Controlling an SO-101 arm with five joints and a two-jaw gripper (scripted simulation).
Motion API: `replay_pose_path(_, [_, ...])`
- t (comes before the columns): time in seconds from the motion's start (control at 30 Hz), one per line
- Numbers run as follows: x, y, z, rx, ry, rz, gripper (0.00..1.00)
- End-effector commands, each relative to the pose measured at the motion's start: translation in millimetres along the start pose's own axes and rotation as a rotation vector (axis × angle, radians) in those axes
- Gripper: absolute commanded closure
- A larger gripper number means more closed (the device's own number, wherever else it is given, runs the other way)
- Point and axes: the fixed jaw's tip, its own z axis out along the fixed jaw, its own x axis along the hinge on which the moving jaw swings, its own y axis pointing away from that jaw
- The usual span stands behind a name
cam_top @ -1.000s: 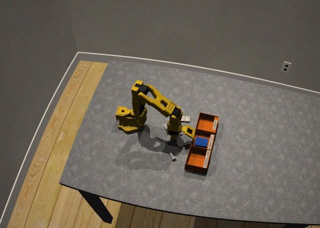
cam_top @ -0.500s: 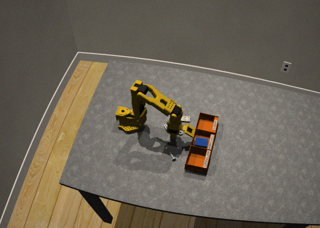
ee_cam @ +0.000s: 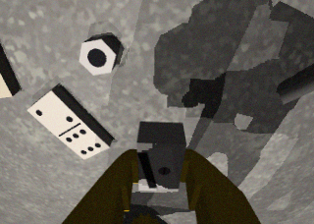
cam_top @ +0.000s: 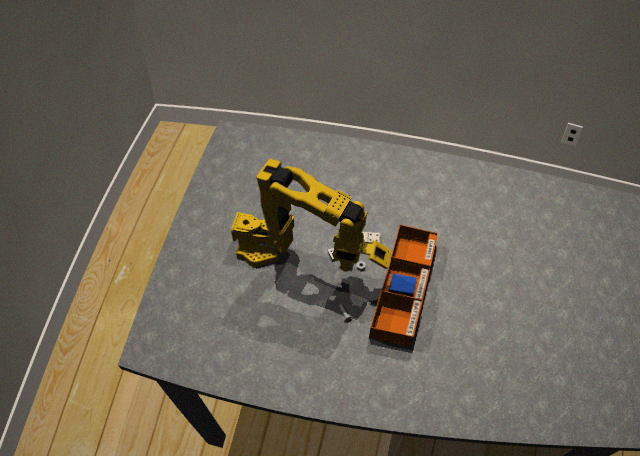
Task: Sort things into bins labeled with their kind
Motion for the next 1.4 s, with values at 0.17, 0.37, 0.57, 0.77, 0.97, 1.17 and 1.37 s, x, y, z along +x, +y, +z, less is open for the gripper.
replay_pose_path(0.17, [-5.8, -2.6, -10.8, 0.011, -0.056, 0.002, 1.00])
replay_pose_path(0.37, [-11.2, -2.8, -12.6, 0.014, -0.068, 0.010, 1.00])
replay_pose_path(0.57, [-19.2, -3.0, -15.3, 0.017, -0.086, 0.021, 1.00])
replay_pose_path(0.77, [-27.2, -3.1, -17.8, 0.019, -0.104, 0.032, 1.00])
replay_pose_path(0.97, [-32.4, -3.0, -19.5, 0.021, -0.115, 0.039, 1.00])
replay_pose_path(1.17, [-33.0, -3.0, -19.6, 0.021, -0.117, 0.040, 1.00])
replay_pose_path(1.37, [-34.6, -3.1, -20.2, 0.021, -0.121, 0.042, 1.00])
